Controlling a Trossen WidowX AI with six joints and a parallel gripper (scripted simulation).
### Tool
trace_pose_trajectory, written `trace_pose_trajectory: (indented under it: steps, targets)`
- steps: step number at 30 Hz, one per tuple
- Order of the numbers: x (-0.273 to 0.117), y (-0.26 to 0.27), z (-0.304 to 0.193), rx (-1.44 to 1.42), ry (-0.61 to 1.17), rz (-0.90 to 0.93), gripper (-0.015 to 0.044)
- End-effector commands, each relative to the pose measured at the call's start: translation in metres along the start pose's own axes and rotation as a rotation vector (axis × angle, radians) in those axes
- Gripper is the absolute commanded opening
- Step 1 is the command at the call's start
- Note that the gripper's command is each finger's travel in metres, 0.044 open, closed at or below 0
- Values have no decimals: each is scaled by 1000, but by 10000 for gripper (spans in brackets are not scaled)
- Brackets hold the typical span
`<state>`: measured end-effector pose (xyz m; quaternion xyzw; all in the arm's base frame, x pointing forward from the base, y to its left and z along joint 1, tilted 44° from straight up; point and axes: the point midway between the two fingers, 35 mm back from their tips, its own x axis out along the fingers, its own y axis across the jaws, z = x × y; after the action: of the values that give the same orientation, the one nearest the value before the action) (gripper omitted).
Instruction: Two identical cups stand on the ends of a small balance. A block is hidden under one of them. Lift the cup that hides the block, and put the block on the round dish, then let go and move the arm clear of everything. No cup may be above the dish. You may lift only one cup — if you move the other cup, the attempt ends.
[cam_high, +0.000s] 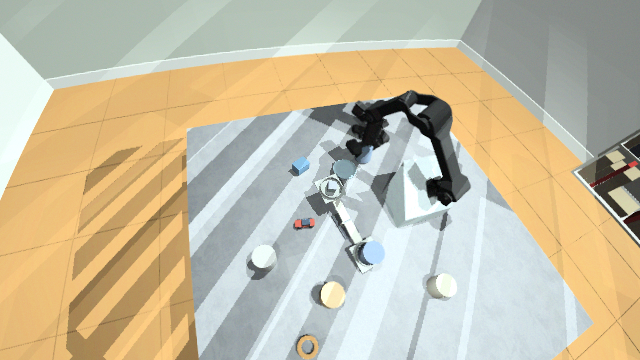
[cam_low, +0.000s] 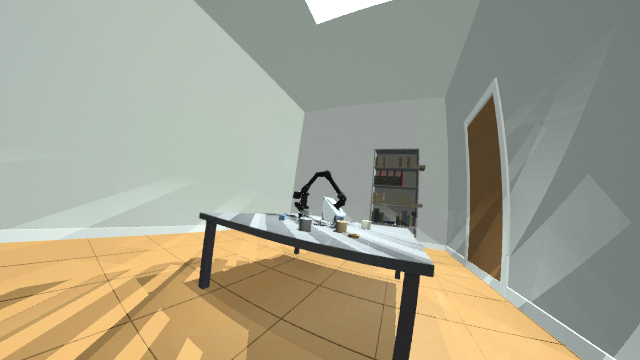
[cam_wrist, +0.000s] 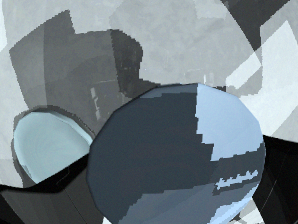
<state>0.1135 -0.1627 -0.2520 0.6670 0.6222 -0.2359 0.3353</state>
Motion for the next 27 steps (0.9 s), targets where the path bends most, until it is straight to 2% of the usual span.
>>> trace_pose_trajectory:
  steps: [1,2,5,10,17,27]
  targets:
    - [-3,0,0,0,0,1,420]
    - [-12,0,1,0,-1,1,440]
    - [-51,0,1,4,-2,3,440]
    - [-54,0,0,4,-2,3,440]
    - [-67,26,5,-124,-47,-20,260]
    - [-77,52,0,-423,-49,-24,260]
